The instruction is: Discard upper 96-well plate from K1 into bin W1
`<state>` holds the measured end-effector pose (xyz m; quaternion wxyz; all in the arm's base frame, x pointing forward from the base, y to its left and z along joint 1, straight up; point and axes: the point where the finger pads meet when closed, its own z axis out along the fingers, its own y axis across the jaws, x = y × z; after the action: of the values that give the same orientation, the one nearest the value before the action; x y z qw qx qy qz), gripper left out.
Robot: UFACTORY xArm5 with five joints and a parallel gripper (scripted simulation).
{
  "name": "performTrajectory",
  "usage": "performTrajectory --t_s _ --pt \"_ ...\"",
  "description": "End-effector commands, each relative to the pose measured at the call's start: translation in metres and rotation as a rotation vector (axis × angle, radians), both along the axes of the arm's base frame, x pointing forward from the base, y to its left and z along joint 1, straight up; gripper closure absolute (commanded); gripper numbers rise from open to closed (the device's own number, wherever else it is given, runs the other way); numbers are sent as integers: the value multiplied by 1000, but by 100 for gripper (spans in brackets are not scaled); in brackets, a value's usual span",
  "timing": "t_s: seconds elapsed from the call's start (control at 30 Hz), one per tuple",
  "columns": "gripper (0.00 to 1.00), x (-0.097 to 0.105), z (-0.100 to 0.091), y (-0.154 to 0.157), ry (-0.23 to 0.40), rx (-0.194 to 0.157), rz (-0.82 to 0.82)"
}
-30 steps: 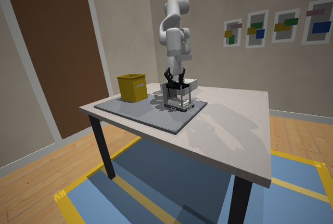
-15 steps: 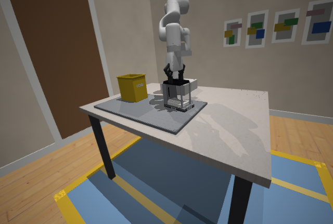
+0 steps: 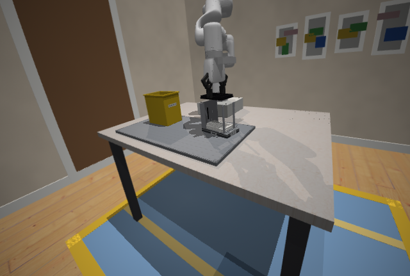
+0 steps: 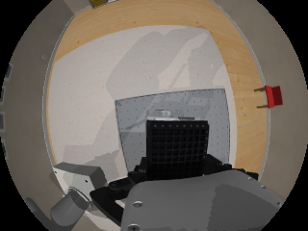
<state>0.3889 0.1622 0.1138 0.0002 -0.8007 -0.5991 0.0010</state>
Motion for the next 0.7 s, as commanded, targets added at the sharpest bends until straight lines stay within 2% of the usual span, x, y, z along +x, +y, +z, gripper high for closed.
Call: performTrajectory --t_s 0.0,0.67 --pt "100 1 8 0 -4 2 0" --pt "100 1 38 0 -4 2 0"
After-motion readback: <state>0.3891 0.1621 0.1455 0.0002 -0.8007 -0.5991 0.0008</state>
